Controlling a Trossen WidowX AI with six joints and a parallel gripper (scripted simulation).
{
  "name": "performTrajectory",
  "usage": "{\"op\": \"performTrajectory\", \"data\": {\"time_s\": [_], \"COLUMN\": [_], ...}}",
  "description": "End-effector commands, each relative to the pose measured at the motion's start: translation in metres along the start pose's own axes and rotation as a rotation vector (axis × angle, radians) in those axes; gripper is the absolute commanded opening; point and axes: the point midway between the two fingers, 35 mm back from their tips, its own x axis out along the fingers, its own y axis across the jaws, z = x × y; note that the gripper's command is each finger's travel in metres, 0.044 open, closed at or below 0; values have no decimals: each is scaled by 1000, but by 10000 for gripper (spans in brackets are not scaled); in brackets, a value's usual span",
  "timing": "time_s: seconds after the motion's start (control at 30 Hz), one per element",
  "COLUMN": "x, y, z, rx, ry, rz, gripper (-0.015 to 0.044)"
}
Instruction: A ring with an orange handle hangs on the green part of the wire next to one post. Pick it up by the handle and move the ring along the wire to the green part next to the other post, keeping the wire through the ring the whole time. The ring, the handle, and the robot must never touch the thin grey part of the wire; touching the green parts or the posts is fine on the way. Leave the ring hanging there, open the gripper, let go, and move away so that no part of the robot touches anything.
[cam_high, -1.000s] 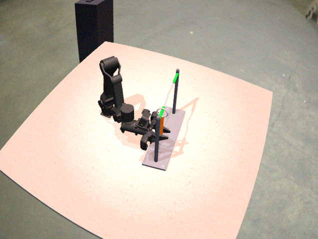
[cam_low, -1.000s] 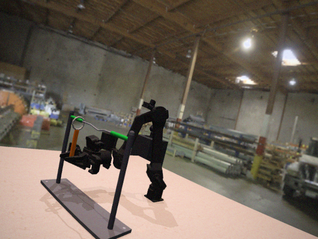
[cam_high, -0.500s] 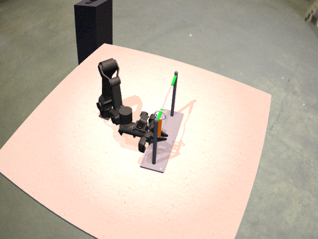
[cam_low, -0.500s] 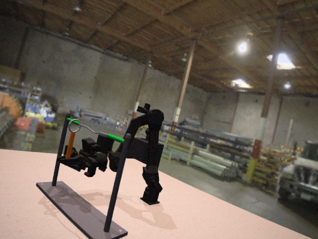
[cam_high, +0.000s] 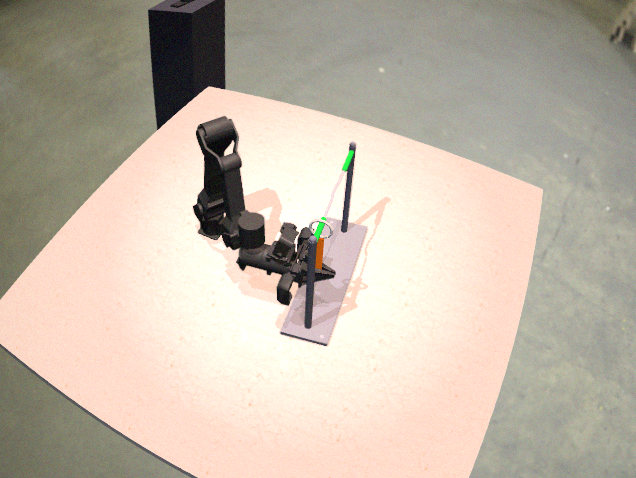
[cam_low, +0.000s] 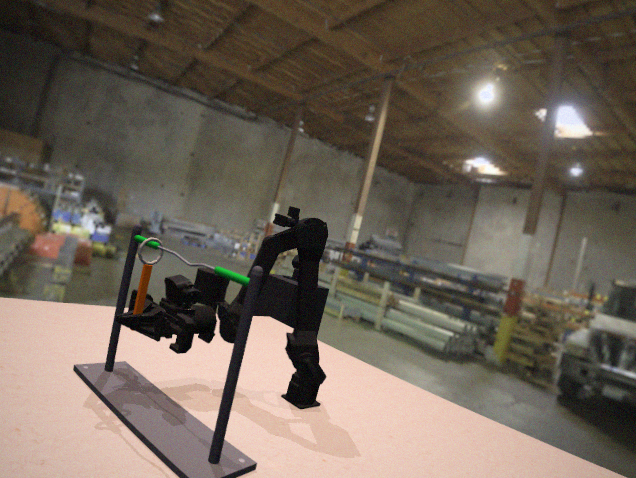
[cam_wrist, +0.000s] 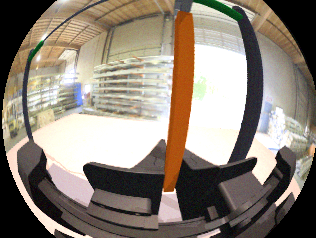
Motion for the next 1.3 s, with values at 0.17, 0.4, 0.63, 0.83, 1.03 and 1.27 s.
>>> {"op": "performTrajectory", "data": {"time_s": [0.17, 0.4, 0.63, 0.83, 1.03, 1.27], "x": [1, 1, 1, 1, 1, 1], "y": [-2, -2, -2, -2, 0, 7], "z": [9, 13, 13, 13, 13, 13], "rx": [2, 3, 3, 3, 3, 4], "ry": [-1, -2, -2, -2, -2, -1], "rz": [6, 7, 7, 7, 8, 9], "gripper": [-150, -150, -150, -150, -150, -150]}}
